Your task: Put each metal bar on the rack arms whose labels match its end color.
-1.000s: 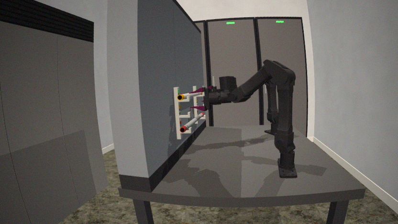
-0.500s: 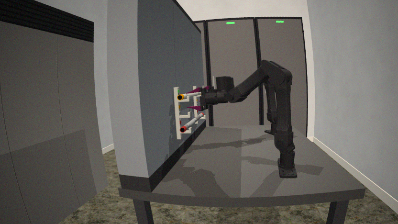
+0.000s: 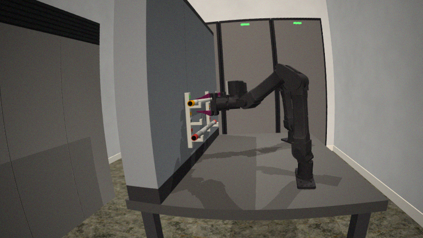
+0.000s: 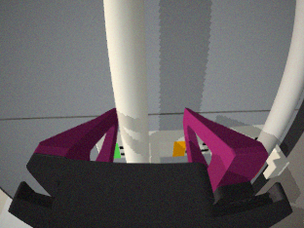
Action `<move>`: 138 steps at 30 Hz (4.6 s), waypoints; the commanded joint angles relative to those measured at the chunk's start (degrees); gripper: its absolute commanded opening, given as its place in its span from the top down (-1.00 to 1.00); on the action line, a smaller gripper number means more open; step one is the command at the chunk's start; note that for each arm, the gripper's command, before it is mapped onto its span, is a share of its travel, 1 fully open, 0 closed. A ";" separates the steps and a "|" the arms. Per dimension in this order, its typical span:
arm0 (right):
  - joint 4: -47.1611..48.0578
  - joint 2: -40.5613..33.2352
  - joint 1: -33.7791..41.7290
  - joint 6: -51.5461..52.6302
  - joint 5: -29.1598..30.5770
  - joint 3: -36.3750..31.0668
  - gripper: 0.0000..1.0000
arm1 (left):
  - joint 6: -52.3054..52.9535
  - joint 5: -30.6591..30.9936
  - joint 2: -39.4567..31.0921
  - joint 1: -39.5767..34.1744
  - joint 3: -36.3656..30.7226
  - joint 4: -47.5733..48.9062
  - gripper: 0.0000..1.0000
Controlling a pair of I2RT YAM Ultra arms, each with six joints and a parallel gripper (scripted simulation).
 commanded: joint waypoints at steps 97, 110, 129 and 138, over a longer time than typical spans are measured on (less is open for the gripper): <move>-1.91 -1.15 -0.39 -0.03 -0.14 2.72 1.00 | -0.17 0.19 -1.33 0.19 2.73 -1.88 1.00; -4.97 -1.86 -0.38 -0.02 -0.13 5.04 1.00 | -0.21 0.19 -2.05 0.19 5.09 -5.02 1.00; -9.30 -2.74 -0.35 0.03 -0.05 8.41 1.00 | -0.27 0.07 -2.95 0.14 8.54 -9.47 1.00; -10.64 -3.00 -0.33 0.04 -0.01 9.48 1.00 | -0.29 0.02 -3.21 0.12 9.63 -10.86 1.00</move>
